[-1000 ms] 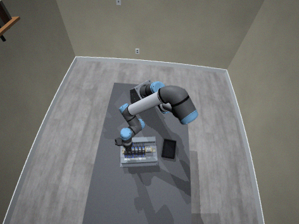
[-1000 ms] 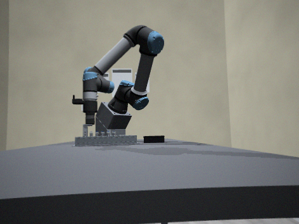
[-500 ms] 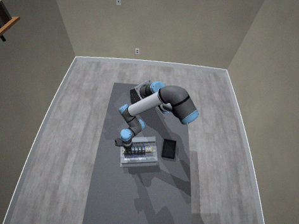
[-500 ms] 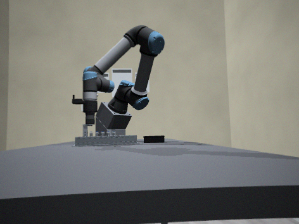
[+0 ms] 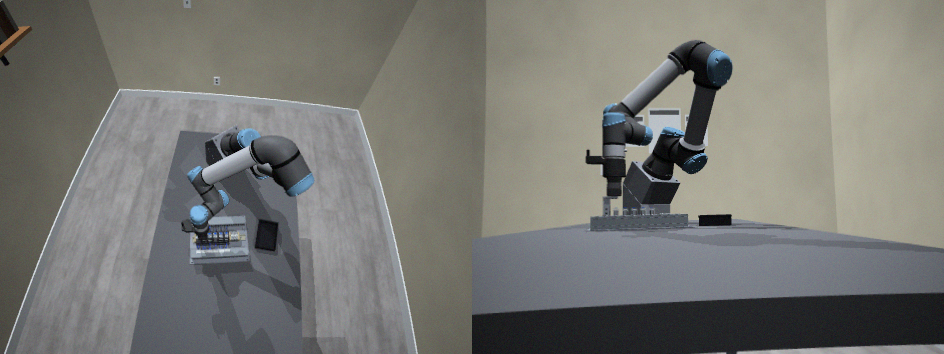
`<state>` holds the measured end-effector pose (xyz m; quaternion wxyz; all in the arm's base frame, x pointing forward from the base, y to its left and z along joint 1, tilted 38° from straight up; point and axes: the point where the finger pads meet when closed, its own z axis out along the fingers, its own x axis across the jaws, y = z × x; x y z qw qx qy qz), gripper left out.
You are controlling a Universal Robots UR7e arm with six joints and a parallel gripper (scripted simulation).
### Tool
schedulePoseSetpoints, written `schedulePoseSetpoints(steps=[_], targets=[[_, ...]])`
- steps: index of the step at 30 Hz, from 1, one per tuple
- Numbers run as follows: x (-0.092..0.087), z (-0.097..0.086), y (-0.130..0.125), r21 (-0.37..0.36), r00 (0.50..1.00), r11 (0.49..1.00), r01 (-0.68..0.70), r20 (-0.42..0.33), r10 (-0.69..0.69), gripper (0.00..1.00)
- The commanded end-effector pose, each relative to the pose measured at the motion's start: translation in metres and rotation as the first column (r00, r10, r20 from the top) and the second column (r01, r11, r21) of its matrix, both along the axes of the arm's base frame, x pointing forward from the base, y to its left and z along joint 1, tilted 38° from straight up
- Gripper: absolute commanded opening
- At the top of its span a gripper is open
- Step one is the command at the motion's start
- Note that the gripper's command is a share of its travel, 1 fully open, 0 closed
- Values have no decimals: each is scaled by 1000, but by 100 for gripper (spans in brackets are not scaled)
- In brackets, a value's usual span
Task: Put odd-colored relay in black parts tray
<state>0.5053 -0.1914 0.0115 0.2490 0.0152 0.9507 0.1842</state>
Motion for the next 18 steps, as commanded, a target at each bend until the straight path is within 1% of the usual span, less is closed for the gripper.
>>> schedulePoseSetpoints(steps=[1,8,18], targets=[[0,0,0,-1,1000,1000,-2,-6,2,0],[1,1,-1,-2,1000,1000,-9,-23,9,0],[1,1,-1,-3,999,1000,-11,-30,11,0]])
